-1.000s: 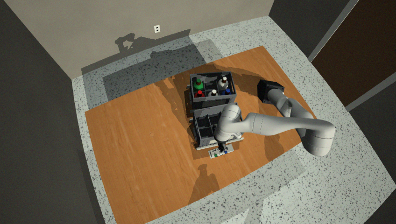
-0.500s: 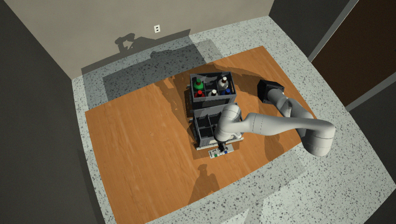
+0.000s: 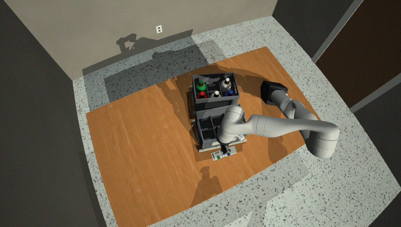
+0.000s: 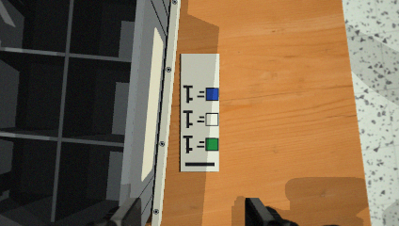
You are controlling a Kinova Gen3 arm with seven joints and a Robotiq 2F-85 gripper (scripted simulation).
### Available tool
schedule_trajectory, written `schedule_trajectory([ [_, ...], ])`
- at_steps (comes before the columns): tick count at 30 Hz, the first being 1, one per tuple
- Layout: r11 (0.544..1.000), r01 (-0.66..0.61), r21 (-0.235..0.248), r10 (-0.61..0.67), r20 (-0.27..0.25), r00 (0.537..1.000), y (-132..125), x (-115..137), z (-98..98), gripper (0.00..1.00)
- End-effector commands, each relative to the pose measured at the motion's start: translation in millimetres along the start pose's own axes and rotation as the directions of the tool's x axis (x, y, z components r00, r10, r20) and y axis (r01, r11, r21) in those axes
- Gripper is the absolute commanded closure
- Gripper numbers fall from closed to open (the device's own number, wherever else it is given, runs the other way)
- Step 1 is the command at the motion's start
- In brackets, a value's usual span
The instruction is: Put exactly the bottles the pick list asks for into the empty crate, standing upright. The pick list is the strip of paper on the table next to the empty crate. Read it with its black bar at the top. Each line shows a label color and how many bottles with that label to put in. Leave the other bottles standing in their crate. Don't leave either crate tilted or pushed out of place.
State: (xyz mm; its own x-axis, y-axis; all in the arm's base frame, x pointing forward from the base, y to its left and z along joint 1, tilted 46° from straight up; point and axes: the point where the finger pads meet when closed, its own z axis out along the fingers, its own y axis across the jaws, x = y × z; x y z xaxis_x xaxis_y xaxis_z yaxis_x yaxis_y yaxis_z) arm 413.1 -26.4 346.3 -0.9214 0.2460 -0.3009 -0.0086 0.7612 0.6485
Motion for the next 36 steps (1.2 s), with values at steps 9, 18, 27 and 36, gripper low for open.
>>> schedule_trajectory([
  [9, 0.983, -0.181, -0.001, 0.181, -0.01, 0.983, -26, 11, -3.9, 0.33],
  [18, 0.886, -0.463, 0.002, 0.463, -0.01, 0.886, -68, 24, -12.4, 0.33],
  [27, 0.756, -0.654, 0.002, 0.654, -0.006, 0.756, -101, 32, -19.5, 0.33],
  [36, 0.531, -0.847, 0.004, 0.847, -0.004, 0.531, -143, 45, -28.3, 0.33],
])
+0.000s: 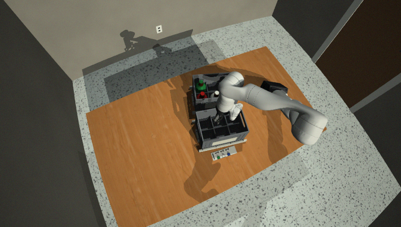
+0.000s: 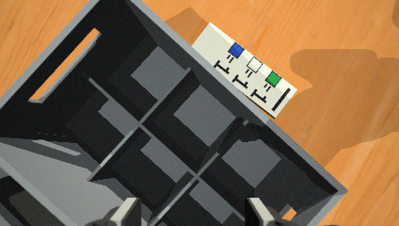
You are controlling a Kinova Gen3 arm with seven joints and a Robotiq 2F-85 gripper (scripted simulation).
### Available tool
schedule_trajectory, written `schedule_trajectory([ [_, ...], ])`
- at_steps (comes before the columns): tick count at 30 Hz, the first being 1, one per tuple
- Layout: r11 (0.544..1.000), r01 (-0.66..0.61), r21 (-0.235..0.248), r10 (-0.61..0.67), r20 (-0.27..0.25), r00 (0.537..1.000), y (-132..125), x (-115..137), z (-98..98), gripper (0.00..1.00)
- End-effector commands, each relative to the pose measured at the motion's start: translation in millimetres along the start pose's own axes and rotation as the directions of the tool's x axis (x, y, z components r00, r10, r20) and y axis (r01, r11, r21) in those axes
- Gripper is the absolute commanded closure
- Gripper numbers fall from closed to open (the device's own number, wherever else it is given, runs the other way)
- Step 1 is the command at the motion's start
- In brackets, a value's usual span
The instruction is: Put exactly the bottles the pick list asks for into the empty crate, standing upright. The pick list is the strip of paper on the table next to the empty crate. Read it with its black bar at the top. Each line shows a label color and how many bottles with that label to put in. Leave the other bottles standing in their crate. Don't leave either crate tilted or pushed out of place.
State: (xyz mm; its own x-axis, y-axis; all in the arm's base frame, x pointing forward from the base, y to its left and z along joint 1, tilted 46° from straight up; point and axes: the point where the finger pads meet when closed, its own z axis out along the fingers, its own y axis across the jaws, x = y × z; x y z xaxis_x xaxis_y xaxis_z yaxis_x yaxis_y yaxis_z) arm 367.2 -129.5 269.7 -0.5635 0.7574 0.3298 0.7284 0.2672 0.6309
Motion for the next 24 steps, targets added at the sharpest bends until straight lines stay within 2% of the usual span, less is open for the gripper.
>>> schedule_trajectory([
  [1, 0.992, -0.125, 0.003, 0.125, -0.01, 0.992, -18, -12, -2.9, 0.33],
  [5, 0.967, -0.256, 0.004, 0.256, -0.009, 0.967, -34, -23, -6.5, 0.33],
  [7, 0.967, -0.256, 0.004, 0.256, -0.009, 0.967, -34, -23, -6.5, 0.33],
  [10, 0.936, -0.351, 0.005, 0.351, -0.009, 0.936, -46, -32, -9.2, 0.33],
  [16, 0.848, -0.53, 0.006, 0.53, -0.008, 0.848, -69, -49, -14.5, 0.33],
  [22, 0.725, -0.688, 0.006, 0.688, -0.008, 0.725, -93, -66, -19.9, 0.33],
  [24, 0.725, -0.688, 0.006, 0.688, -0.008, 0.725, -93, -66, -19.9, 0.33],
])
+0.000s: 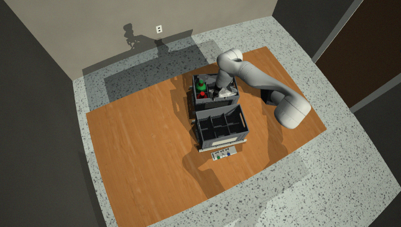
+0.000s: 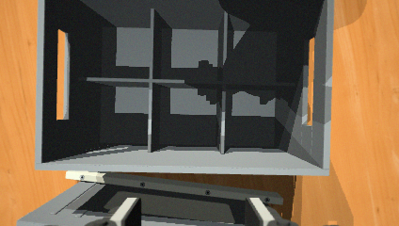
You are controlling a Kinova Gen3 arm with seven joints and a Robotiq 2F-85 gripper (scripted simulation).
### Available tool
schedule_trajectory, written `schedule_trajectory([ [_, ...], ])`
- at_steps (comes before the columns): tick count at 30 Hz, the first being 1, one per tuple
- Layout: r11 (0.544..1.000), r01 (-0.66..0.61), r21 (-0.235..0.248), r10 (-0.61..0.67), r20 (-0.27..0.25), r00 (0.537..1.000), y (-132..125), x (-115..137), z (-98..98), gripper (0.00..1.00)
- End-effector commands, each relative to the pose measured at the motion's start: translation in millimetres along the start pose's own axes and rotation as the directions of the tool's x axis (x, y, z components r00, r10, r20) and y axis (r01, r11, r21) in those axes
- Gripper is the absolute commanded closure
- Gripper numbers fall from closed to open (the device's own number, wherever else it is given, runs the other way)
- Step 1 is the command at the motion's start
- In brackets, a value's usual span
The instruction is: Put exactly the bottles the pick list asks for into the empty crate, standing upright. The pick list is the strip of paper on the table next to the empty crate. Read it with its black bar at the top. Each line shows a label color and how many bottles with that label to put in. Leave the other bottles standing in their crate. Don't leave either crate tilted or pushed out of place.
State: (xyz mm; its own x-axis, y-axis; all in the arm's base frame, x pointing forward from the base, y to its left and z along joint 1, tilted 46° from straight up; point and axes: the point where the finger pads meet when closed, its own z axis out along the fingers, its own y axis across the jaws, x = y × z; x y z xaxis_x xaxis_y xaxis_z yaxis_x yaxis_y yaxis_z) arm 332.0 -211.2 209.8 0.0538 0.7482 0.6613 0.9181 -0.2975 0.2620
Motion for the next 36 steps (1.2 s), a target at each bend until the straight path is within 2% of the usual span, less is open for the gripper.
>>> schedule_trajectory([
  [1, 0.997, -0.076, 0.01, 0.076, -0.01, 0.997, -4, -13, -0.2, 0.33],
  [3, 0.991, -0.134, 0.011, 0.134, -0.009, 0.991, -7, -22, -2.2, 0.33],
  [32, 0.993, -0.118, 0.013, 0.118, -0.009, 0.993, -39, -151, -26.1, 0.33],
  [36, 0.993, -0.118, 0.012, 0.118, -0.009, 0.993, -41, -161, -27.9, 0.33],
])
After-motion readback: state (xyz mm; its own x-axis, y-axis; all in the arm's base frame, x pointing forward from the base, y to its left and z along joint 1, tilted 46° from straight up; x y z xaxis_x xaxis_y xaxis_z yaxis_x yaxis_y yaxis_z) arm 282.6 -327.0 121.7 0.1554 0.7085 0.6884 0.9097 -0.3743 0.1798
